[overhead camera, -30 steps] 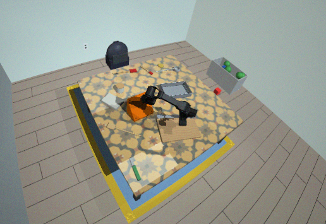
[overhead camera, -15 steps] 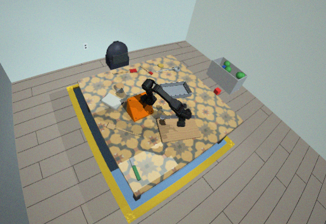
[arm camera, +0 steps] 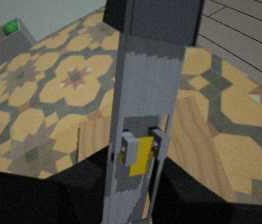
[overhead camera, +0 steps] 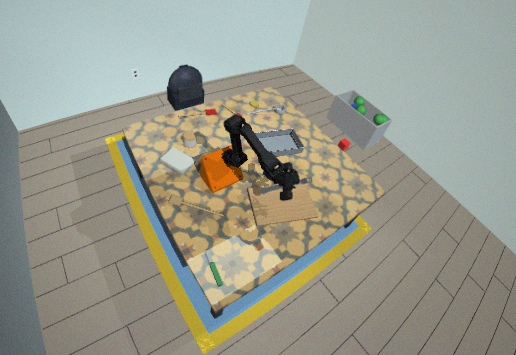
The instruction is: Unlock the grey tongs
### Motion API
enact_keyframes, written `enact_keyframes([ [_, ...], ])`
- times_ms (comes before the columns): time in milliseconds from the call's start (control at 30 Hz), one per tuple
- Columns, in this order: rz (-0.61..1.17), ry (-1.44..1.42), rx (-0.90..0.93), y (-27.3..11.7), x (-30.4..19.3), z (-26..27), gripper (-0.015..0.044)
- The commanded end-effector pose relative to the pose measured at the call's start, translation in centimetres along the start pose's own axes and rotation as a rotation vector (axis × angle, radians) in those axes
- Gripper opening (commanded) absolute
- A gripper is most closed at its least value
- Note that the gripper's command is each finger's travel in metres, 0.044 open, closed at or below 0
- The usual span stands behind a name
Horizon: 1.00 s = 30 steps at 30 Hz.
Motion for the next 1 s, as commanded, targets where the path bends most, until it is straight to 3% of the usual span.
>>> enact_keyframes([
  [0,-0.073,-0.055,0.010,-0.7,0.3,0.3,-0.0150],
  [533,-0.299,-0.354,0.046,-3.6,0.7,2.7,-0.0150],
  [967,-0.313,-0.388,0.052,-3.9,0.6,3.0,-0.0150],
])
Point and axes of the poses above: the point midway between the two fingers, 35 mm back from their tips, its own y axis out along the fingers, its own z axis across the jaws, x = y × z, the point moved 2 cm from there along -y, back along the fingers, and after that the axes turned 2 degrees about y, right-handed, at the moved point
